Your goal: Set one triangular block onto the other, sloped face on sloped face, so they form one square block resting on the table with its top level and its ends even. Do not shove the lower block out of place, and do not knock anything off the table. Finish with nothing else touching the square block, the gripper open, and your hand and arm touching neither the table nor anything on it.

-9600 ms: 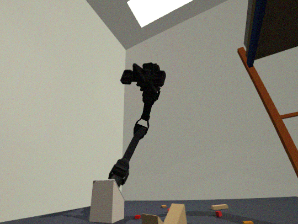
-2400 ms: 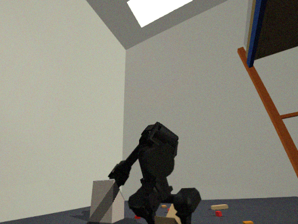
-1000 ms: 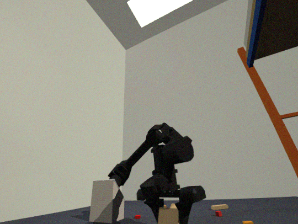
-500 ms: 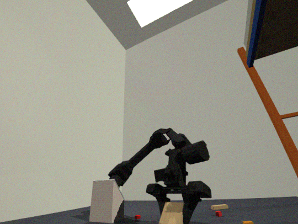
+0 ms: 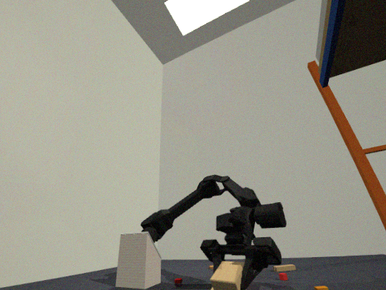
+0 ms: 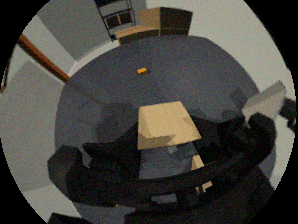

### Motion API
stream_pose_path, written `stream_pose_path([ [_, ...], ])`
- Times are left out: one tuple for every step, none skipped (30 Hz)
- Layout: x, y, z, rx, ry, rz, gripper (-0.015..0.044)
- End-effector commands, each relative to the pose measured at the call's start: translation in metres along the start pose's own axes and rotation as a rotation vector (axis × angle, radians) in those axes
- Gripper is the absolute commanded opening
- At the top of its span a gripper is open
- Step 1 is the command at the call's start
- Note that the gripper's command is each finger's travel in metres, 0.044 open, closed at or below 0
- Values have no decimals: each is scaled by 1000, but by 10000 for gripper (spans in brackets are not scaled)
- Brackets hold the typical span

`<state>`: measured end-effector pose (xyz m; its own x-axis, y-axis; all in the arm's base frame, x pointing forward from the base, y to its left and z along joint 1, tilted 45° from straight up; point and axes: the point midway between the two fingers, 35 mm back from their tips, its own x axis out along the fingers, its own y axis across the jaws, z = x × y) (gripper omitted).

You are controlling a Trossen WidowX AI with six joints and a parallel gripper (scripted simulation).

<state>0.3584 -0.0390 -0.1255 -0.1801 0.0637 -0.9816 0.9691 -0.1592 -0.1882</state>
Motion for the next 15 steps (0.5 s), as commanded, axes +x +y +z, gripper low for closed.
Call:
stream_pose_path([
  [-4,-1,-4,4,-88,0,0],
  [-4,-1,-6,4,-114,0,0],
  [-5,-1,-7,4,-139,0,0],
  [-6,-1,-9,4,-165,0,0],
  [-6,-1,-10,4,-191,0,0],
  [-7,-1,-12,4,-217,-1,0],
  [-7,-1,-14,3,-243,-1,0],
  [-5,-3,-11,0,-182,-8,26],
  [-5,-3,-11,0,-182,-8,52],
  [-5,-3,-11,0,-182,-8,79],
  [-5,-3,-11,0,-182,-8,105],
  [-5,-3,-11,0,-182,-8,131],
  [-5,-3,-11,0,-182,-8,157],
  [-5,-3,-11,0,-182,-8,184],
  [-5,-3,-11,0,-182,-8,210],
])
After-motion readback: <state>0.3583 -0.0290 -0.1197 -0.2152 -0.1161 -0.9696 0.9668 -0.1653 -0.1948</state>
